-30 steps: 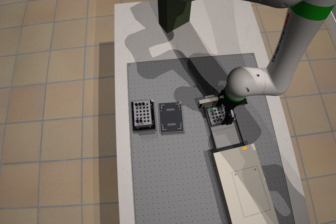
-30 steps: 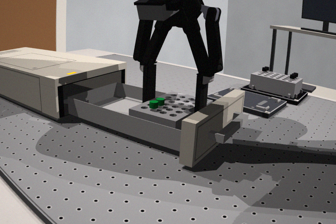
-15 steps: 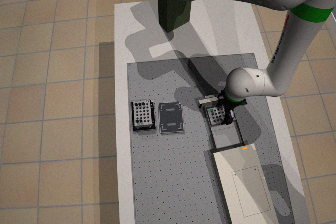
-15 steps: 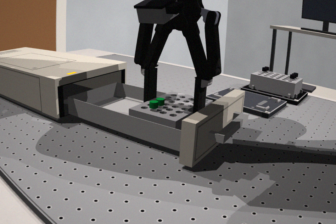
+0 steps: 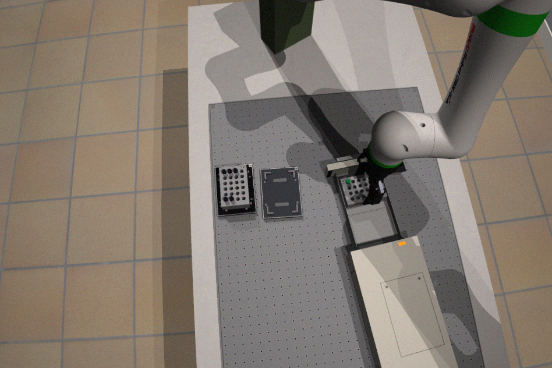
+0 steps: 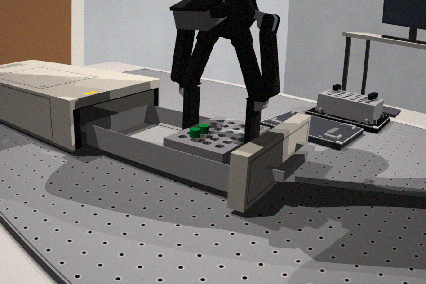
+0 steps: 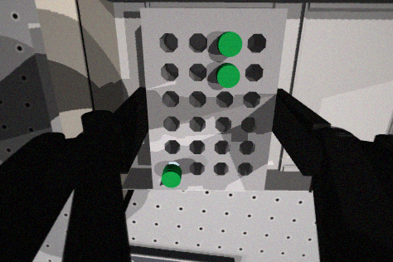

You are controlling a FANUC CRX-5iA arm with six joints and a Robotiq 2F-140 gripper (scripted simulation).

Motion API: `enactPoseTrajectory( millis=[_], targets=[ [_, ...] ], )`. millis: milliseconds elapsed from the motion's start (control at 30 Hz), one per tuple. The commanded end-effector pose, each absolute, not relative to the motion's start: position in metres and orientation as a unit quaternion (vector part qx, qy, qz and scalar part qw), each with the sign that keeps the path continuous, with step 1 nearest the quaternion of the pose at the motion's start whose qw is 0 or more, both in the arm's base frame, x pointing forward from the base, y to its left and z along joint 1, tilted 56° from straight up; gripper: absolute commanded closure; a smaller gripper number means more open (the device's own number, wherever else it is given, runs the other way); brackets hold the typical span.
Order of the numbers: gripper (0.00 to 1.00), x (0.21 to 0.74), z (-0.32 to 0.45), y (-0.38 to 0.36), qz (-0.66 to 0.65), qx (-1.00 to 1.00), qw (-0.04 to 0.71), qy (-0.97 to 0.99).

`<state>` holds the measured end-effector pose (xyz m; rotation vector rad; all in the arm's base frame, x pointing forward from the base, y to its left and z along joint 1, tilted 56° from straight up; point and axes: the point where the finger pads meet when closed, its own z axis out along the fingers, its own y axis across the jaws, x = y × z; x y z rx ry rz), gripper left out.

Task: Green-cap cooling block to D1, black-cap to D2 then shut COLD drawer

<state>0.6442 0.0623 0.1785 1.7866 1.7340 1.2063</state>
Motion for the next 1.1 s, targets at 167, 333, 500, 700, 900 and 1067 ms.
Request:
enactPoseTrajectory(
  millis=[167, 333, 500, 700, 900, 1067],
  targets=[
    [0.64, 0.6443, 0.1792, 0.0620, 0.429, 0.634, 0.187, 0.616],
    [0.72, 0.6443, 0.1792, 0.0620, 0.429, 0.634, 0.187, 0.616],
    [0.79, 0.6443, 0.1792, 0.0620, 0.429, 0.634, 0.187, 0.616],
    [0.85, 0.6443, 0.1792, 0.0620, 0.429, 0.634, 0.187, 0.616],
    [0.90, 0.6443, 0.1792, 0.0620, 0.429, 0.634, 0.187, 0.616],
    [0.90, 0.6443, 0.1792, 0.0620, 0.429, 0.634, 0.187, 0.616]
  ],
)
